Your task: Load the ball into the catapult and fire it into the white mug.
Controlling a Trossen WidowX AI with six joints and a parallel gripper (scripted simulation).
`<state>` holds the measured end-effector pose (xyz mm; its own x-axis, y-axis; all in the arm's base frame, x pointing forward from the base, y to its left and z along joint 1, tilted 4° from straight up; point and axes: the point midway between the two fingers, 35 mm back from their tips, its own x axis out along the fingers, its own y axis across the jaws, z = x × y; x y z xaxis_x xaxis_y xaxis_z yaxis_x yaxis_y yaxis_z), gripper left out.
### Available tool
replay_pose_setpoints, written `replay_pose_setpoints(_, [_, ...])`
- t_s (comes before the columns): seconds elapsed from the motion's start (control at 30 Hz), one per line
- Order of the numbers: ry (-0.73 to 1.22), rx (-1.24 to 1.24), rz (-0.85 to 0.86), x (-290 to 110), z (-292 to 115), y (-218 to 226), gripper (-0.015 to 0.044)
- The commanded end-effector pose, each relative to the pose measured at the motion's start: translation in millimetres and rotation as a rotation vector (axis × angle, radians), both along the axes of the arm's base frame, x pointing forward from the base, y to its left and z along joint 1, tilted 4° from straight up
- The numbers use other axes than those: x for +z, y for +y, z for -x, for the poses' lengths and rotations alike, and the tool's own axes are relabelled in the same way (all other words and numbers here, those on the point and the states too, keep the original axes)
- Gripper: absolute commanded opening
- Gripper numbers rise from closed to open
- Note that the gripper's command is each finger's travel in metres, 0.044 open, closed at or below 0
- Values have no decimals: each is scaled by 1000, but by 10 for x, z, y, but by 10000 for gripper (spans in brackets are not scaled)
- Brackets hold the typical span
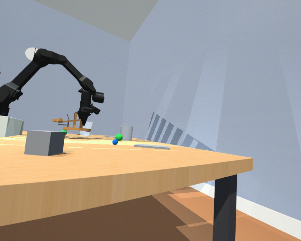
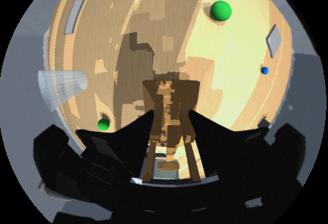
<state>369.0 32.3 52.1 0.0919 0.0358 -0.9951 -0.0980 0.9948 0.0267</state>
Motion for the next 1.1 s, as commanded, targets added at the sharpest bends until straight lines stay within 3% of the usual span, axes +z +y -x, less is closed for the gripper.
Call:
replay_pose_setpoints(0.0, [4, 2, 0, -35, -2, 1, 0])
replay_pose_setpoints(1.07, [2, 3, 0, -434, -32, 15, 0])
